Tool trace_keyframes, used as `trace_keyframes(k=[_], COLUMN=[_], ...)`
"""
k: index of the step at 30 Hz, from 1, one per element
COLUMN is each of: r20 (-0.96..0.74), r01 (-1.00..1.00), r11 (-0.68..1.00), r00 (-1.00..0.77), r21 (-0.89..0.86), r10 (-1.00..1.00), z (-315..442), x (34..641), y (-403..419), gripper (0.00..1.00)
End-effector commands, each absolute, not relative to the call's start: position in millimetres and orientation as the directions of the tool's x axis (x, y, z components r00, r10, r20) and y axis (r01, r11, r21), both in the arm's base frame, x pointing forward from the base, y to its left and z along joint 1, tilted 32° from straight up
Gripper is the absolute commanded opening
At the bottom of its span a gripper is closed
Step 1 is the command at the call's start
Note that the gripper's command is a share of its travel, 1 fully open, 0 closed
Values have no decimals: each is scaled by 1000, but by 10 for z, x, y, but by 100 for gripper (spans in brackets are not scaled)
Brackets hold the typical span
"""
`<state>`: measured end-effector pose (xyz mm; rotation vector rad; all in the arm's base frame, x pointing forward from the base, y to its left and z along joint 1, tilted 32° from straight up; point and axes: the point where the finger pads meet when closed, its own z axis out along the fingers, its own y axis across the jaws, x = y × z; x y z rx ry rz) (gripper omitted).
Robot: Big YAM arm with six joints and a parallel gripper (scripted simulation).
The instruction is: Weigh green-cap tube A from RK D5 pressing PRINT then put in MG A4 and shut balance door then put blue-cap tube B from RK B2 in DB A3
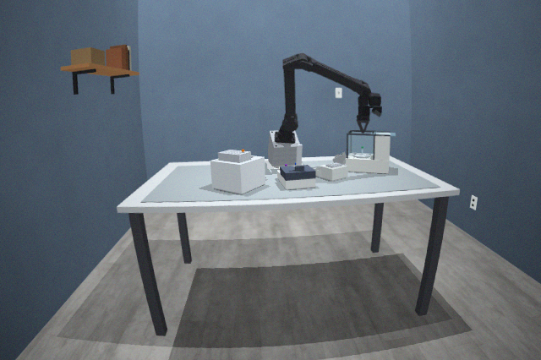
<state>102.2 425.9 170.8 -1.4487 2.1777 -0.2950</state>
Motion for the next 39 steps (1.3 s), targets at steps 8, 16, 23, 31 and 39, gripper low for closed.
trace_keyframes(k=[8,16,23,31,39], r20=[-282,-278,-276,-320,-290], r01=[-800,-800,-800,-801,-799], r11=[406,404,403,418,409], r00=[-306,-306,-306,-298,-305], r21=[-442,-443,-444,-429,-440], r10=[-909,-911,-911,-899,-907], z=[1538,1436,1326,1424,1183], x=[1163,1215,1276,1315,1404], y=[4282,4290,4298,4493,4373], gripper=[36,36,36,36,36])
